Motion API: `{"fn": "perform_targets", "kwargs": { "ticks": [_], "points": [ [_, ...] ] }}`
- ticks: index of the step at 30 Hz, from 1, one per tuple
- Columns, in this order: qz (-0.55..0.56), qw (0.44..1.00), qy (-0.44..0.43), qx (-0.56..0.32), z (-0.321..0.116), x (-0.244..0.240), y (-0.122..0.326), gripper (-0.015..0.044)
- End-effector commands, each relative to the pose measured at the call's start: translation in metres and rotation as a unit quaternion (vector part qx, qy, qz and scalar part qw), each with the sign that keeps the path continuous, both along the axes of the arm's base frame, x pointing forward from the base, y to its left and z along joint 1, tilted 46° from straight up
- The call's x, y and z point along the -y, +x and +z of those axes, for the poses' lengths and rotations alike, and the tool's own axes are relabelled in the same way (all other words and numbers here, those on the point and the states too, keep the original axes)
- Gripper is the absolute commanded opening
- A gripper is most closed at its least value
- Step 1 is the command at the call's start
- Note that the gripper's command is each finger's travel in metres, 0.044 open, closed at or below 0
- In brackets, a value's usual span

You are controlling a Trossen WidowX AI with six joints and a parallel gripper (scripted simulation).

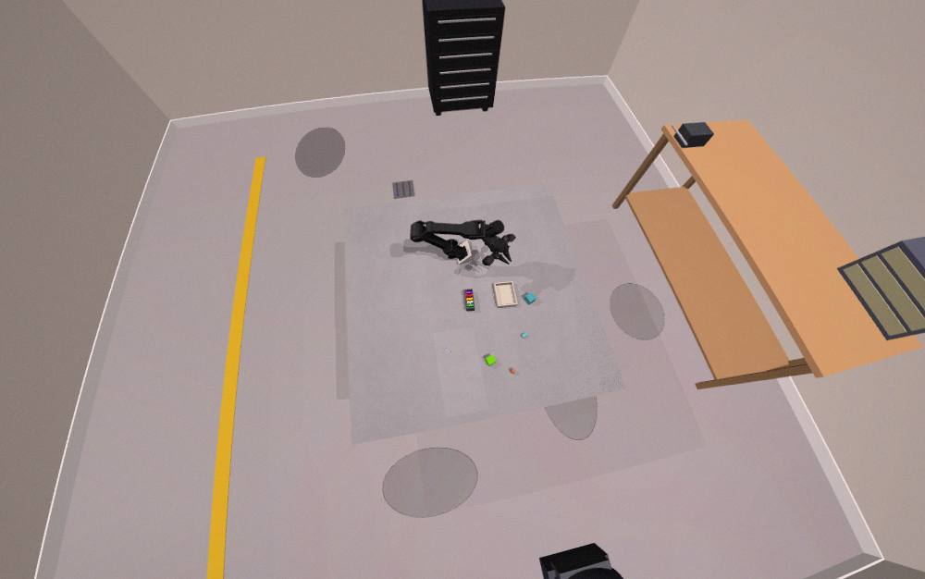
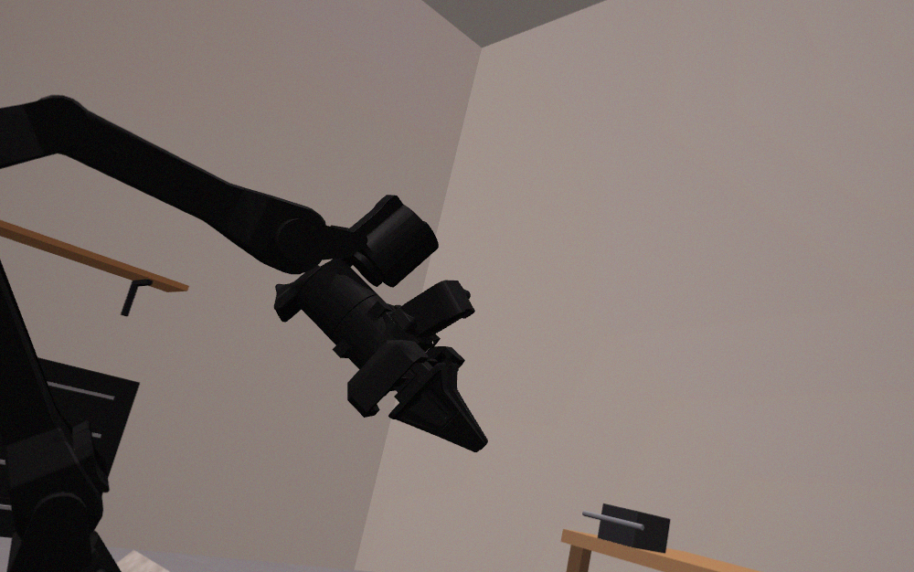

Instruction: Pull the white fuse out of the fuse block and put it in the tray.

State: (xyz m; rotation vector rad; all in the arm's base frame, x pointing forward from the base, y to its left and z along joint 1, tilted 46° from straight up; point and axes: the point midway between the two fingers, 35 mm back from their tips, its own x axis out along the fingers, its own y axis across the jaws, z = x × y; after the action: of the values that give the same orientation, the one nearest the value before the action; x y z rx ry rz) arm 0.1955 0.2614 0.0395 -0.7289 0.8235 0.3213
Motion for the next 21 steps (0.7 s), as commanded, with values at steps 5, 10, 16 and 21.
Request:
{"fn": "perform_targets", "kwargs": {
  "ticks": [5, 10, 16, 21],
  "points": [
    [0.019, 0.956, -0.270, -0.117, 0.007, 0.103, 0.071, 0.0065],
    [0.067, 0.887, -0.383, -0.249, 0.018, 0.165, 0.087, 0.0065],
    [0.135, 0.793, -0.436, -0.404, 0.035, 0.227, 0.094, 0.0065],
    [0.145, 0.780, -0.437, -0.424, 0.037, 0.234, 0.096, 0.0065]
  ]
}}
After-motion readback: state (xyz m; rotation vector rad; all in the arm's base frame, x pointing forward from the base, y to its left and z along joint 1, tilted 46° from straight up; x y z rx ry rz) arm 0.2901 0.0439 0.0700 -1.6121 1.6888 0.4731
